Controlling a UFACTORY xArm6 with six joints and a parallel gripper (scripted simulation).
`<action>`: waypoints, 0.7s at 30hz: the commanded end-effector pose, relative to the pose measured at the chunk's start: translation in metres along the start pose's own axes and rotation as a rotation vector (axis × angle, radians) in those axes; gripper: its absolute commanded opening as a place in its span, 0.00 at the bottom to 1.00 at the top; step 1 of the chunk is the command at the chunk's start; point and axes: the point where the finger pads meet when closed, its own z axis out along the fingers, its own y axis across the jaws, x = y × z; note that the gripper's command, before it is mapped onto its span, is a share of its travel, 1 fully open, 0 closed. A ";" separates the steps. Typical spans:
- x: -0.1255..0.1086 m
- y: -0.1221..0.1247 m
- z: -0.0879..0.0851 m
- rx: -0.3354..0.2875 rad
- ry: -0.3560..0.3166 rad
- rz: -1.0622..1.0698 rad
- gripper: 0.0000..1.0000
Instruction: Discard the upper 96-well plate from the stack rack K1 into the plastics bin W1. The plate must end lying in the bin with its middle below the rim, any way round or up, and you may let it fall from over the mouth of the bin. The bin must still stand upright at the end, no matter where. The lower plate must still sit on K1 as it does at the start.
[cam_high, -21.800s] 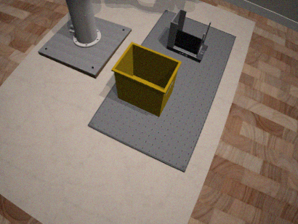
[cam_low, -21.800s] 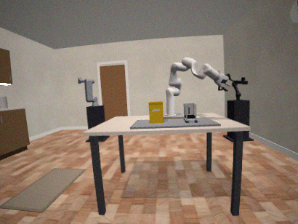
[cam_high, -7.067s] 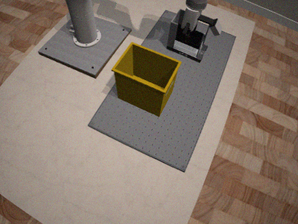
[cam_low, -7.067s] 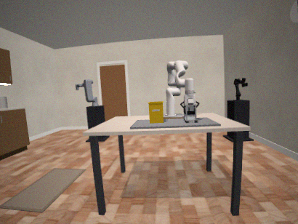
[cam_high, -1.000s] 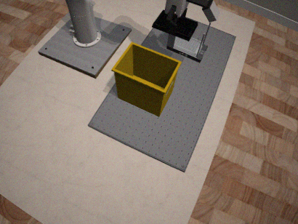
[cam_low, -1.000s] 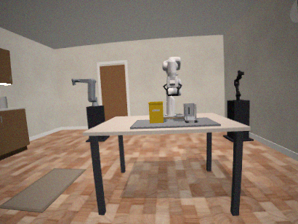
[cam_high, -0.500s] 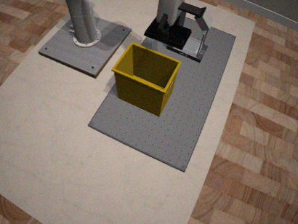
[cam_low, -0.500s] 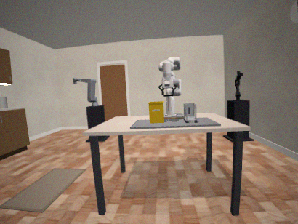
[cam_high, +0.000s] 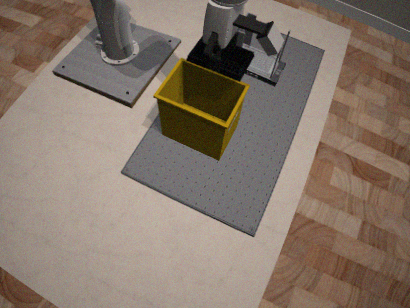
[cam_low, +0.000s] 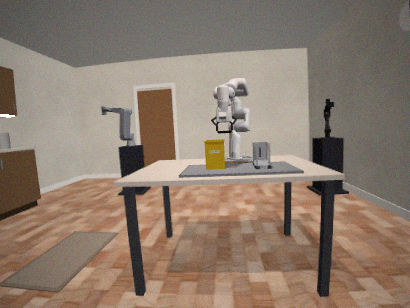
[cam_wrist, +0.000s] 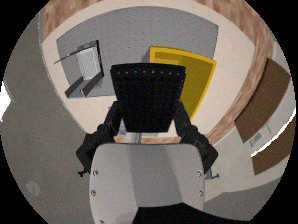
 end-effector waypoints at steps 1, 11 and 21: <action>-0.001 0.017 -0.001 -0.001 0.004 0.000 0.00; -0.006 0.044 0.001 -0.001 0.004 0.000 0.00; -0.009 0.069 0.002 -0.001 0.004 0.000 0.00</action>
